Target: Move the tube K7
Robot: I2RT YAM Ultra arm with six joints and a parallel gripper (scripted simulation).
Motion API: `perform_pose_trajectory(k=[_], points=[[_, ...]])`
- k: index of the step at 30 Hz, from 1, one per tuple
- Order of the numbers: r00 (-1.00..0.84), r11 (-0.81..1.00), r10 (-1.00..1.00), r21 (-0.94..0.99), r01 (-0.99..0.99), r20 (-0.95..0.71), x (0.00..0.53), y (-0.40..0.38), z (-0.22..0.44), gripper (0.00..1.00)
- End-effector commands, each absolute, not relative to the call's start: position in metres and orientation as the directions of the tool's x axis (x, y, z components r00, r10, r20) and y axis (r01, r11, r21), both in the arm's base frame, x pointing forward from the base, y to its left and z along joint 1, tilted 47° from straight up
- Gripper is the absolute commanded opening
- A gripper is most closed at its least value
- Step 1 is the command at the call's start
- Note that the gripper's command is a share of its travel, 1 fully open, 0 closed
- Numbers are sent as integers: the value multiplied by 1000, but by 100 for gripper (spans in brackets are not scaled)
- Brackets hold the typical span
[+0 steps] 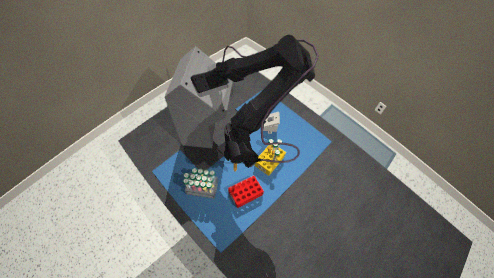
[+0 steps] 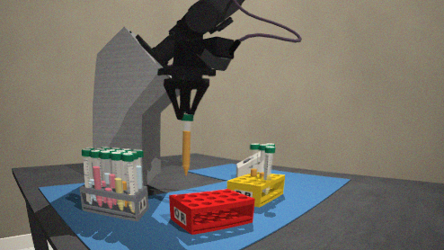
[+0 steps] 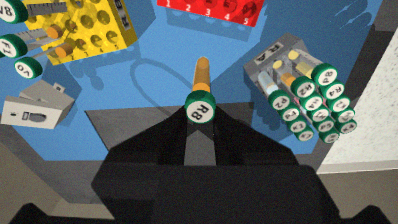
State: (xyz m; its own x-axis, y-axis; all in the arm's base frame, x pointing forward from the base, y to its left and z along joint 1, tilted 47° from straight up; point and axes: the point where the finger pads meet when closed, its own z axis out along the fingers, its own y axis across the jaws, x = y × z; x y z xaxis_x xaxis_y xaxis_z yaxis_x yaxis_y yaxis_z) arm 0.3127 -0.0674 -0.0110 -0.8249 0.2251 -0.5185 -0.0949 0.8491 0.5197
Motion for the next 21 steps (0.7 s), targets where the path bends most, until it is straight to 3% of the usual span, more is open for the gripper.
perform_pose_trajectory(k=[1, 6, 21], points=[[-812, 857, 252, 511, -66, -527, 327, -74, 8, 0], [-812, 857, 252, 511, -66, -527, 331, -70, 15, 0], [-749, 671, 602, 683, 287, -277, 331, -78, 15, 0]])
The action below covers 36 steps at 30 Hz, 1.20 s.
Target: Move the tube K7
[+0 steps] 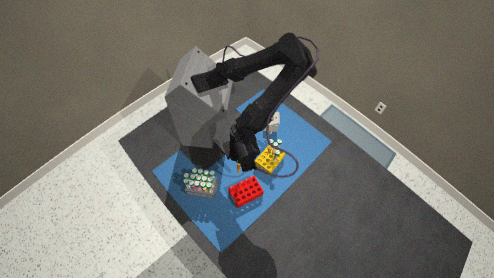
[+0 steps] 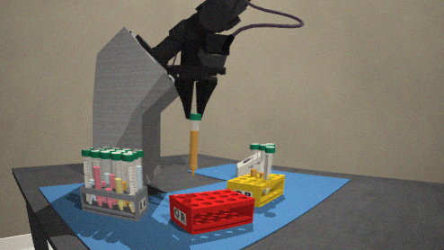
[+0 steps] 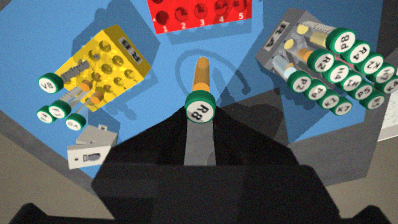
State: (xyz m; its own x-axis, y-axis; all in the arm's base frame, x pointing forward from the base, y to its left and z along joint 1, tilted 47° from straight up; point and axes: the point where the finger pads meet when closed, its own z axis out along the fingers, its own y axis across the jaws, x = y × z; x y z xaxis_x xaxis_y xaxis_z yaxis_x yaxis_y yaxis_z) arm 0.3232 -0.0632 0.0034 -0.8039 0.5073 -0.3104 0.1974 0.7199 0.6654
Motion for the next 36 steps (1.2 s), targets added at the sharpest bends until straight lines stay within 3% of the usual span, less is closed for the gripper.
perform_pose_trajectory(k=[1, 14, 36], points=[[-739, 651, 624, 692, 311, -254, 331, -78, 15, 0], [-540, 329, 839, 735, 593, 60, 331, -78, 15, 0], [-511, 277, 851, 720, 636, 125, 340, -47, 38, 0]])
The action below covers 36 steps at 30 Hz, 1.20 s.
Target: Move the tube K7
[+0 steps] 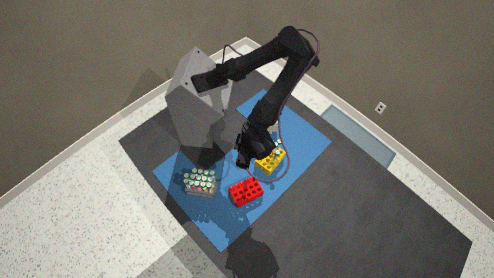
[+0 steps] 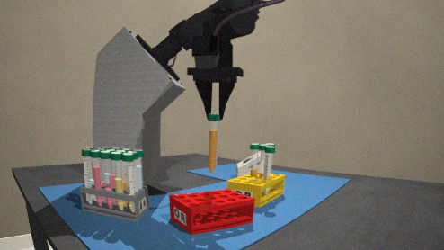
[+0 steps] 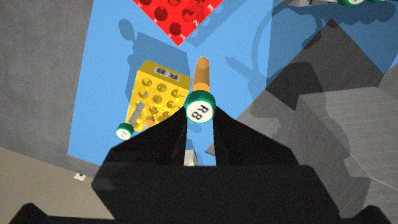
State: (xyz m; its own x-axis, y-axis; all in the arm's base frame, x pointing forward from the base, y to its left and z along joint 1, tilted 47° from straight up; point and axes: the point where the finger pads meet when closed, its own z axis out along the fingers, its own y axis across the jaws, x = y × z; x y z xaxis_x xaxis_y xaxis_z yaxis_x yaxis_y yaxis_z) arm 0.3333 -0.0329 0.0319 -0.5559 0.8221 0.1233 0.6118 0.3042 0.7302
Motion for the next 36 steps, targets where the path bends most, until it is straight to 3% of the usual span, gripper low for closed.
perform_pose_trajectory(k=[1, 36], points=[[-509, 272, 850, 714, 645, 136, 340, -47, 34, 0], [-517, 278, 845, 715, 642, 135, 383, -59, 59, 0]])
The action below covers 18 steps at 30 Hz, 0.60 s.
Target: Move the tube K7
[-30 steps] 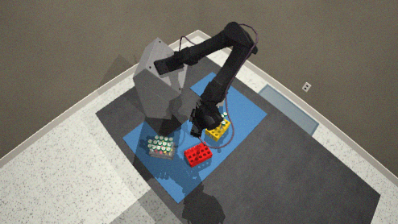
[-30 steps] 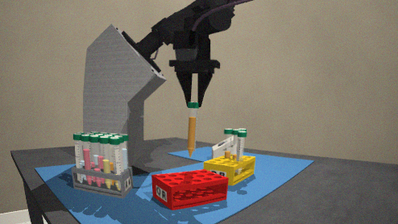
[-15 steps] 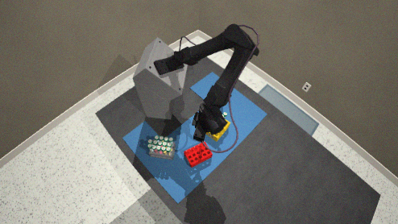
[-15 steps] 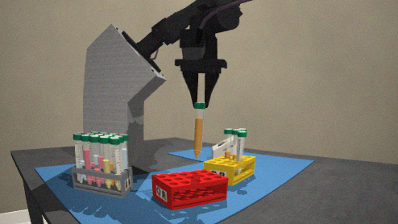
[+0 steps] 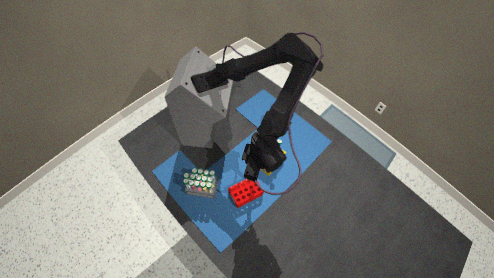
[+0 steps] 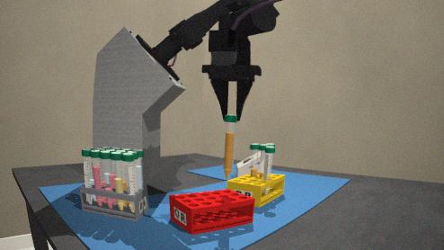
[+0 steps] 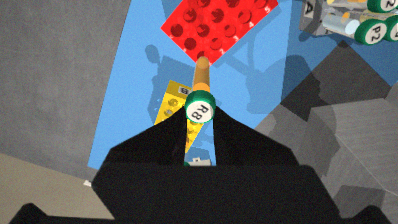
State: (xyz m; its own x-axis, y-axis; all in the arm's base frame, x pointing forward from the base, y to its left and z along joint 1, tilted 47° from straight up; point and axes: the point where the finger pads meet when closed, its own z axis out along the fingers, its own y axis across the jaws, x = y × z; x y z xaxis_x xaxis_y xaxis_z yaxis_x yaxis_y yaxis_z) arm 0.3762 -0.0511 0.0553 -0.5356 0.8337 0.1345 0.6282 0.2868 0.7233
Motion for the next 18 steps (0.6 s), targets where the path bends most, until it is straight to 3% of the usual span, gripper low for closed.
perform_pose_trajectory(k=[1, 18], points=[[-515, 277, 847, 715, 642, 135, 384, -61, 60, 0], [-526, 285, 841, 724, 628, 125, 391, -61, 68, 0]])
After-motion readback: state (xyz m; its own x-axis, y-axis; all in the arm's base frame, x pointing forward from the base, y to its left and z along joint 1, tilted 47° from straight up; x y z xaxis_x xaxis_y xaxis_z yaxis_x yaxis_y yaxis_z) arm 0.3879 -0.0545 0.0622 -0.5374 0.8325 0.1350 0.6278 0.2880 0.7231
